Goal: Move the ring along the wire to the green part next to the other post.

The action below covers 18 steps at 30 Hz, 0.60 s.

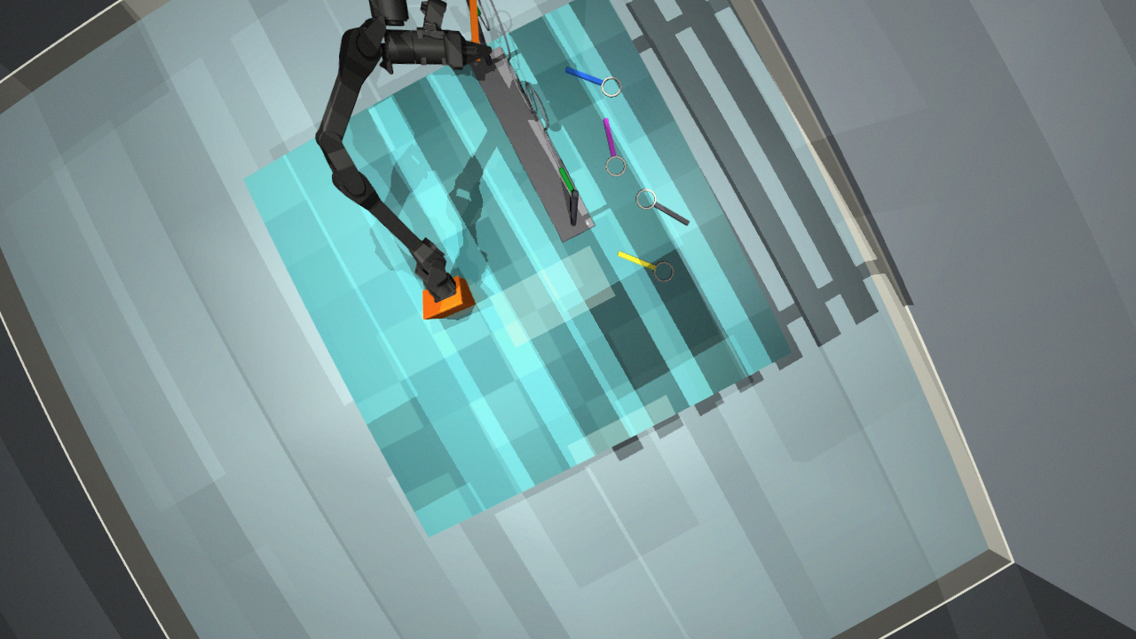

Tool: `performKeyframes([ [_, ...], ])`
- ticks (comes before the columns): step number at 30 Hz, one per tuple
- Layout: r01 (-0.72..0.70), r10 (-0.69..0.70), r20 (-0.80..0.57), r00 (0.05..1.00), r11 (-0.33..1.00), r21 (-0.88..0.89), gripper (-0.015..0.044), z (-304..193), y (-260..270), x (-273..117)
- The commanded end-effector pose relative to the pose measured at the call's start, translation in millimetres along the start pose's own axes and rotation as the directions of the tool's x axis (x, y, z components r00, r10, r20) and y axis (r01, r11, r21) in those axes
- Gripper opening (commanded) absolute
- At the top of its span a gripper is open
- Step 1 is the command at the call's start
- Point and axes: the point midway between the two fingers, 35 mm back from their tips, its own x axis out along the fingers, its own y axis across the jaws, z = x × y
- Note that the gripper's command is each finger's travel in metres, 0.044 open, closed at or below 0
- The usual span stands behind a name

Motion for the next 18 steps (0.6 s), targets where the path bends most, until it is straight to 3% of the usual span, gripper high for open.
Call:
performKeyframes([
  [1, -0.023, 0.023, 0.001, 1.000, 0.999, 0.046, -0.0150, -0.6, 1.9, 0.8],
  [18, -0.121, 0.118, 0.025, 0.993, 0.965, 0.235, -0.0150, 0.3, 9.8, 0.9],
])
